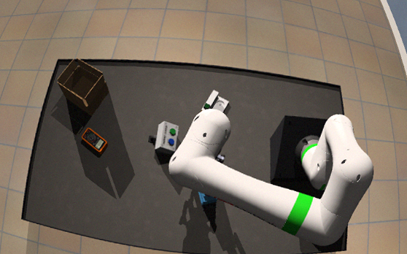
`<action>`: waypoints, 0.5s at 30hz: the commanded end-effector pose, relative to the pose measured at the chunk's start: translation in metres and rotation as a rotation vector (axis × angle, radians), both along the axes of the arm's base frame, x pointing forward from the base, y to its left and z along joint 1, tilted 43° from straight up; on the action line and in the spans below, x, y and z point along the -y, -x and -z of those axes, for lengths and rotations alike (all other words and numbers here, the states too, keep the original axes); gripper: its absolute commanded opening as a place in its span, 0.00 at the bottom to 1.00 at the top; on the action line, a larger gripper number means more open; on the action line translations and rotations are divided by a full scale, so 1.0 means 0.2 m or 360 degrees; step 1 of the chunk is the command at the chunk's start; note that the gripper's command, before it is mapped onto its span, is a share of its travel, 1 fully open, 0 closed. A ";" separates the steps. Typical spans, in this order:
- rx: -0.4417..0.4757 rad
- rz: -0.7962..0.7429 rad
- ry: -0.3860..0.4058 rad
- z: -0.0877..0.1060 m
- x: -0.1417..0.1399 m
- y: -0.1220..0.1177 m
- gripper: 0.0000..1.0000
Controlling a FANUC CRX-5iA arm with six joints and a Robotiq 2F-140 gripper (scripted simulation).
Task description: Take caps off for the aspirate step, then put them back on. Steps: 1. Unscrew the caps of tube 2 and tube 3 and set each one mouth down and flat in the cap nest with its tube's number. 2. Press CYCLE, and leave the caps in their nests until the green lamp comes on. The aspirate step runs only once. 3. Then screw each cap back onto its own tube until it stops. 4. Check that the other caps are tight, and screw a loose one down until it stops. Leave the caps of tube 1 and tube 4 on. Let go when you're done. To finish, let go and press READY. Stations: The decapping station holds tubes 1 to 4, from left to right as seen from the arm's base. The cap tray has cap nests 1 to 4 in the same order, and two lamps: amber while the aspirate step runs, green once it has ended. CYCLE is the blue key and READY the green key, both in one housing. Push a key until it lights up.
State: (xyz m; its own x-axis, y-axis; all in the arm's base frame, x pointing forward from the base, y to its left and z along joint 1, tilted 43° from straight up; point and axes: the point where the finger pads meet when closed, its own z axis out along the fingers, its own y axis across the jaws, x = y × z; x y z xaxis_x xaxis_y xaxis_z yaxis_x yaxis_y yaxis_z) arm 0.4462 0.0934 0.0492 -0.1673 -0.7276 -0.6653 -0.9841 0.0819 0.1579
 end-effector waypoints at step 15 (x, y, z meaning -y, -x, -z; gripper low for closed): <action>0.0003 0.0001 0.0002 0.02 -0.02 0.00 0.41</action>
